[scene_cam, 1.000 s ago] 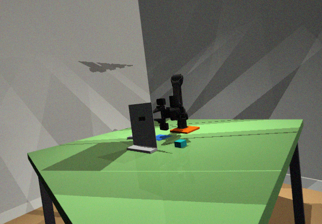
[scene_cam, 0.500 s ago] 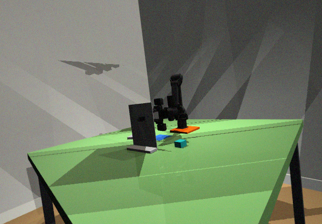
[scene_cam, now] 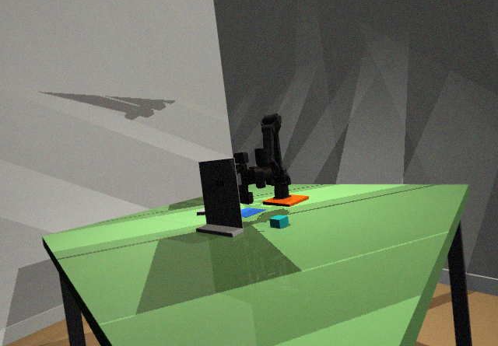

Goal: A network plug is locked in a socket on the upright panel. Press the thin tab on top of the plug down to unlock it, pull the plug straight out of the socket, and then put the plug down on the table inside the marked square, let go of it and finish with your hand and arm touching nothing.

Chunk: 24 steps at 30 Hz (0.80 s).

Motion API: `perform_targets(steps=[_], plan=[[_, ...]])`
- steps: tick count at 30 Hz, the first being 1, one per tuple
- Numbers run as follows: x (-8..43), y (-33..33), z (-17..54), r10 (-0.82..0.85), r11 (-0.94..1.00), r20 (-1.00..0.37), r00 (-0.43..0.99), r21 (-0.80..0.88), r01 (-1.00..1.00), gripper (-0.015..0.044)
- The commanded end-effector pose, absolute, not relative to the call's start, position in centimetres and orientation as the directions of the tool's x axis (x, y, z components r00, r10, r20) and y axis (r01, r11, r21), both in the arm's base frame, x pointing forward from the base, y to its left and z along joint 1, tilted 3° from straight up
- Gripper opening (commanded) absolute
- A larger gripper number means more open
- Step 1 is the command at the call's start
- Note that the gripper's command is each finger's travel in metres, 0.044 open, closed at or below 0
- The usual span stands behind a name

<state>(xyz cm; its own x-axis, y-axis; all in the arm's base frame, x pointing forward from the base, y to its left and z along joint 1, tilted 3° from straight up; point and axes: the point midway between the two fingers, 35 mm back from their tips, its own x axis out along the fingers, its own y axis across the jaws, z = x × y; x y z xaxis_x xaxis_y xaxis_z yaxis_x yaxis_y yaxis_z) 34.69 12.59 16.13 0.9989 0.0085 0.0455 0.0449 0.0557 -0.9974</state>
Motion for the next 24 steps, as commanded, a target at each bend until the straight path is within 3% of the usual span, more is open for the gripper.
perform_targets(steps=[1, 4, 6, 24], plan=[[35.37, 12.81, 15.93, 0.012, 0.049, 0.041, 0.999, -0.998, 0.040, 0.0156], [35.60, 12.86, 15.93, 0.012, 0.049, 0.041, 0.999, -0.998, 0.040, 0.0156], [35.60, 12.86, 15.93, 0.012, 0.049, 0.041, 0.999, -0.998, 0.040, 0.0104], [35.60, 12.86, 15.93, 0.012, 0.049, 0.041, 0.999, -0.998, 0.040, 0.0000]])
